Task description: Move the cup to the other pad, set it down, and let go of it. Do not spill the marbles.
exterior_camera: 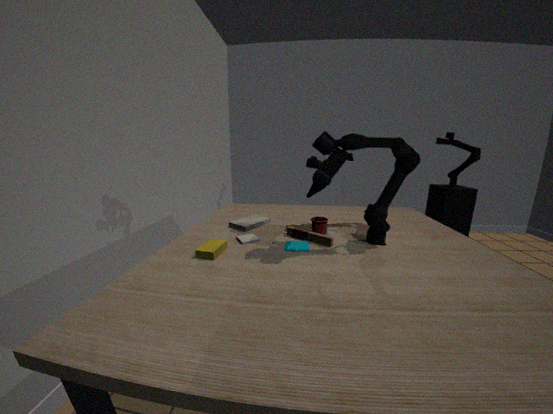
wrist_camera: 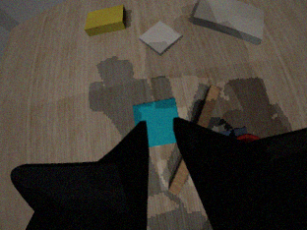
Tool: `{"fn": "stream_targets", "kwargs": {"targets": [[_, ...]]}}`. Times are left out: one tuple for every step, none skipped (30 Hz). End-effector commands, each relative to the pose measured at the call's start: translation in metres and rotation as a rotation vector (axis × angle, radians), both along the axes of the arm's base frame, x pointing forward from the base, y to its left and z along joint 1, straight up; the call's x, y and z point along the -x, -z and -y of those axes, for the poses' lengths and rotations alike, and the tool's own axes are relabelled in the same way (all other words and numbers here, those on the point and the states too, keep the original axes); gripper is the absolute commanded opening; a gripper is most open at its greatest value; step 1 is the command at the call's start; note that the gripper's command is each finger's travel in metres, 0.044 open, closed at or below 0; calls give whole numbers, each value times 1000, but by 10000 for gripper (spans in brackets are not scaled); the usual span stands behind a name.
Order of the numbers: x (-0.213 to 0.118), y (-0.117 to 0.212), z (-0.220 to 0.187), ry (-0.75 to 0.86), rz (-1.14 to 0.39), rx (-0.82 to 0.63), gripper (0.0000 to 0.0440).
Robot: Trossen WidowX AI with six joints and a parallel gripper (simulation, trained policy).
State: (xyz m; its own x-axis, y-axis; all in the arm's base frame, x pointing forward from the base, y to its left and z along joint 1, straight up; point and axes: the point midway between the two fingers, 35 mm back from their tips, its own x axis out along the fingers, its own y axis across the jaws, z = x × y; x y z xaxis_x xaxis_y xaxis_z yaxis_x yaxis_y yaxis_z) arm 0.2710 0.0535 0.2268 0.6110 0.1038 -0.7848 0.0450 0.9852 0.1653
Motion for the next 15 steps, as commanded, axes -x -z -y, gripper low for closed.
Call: {"fn": "stream_targets", "kwargs": {"targets": [[5,4,1,-9,-70,20,103],[6,5,1,-10,-85,26,104],[8,6,2,-11,-101,31,106],[9,7,2,-13,-116,37,107],[10,8,3,-15,-132,42,108],[11,9,3,-16,-147,48,109],[12,10,4,-18,-162,54,110],[14,11,5,-20,-177,59,111],[15,11,6,-22,-192,65,112],[16,12,6,-24,-207,71,112],[17,13,7,-26,-221,76,112],[18,14,8,-28,-236,82,112],[19,15,9,-31,-250,88,111],[20,15,10,-33,-264,94,110],[21,16,11,-35,-279,100,109]]}}
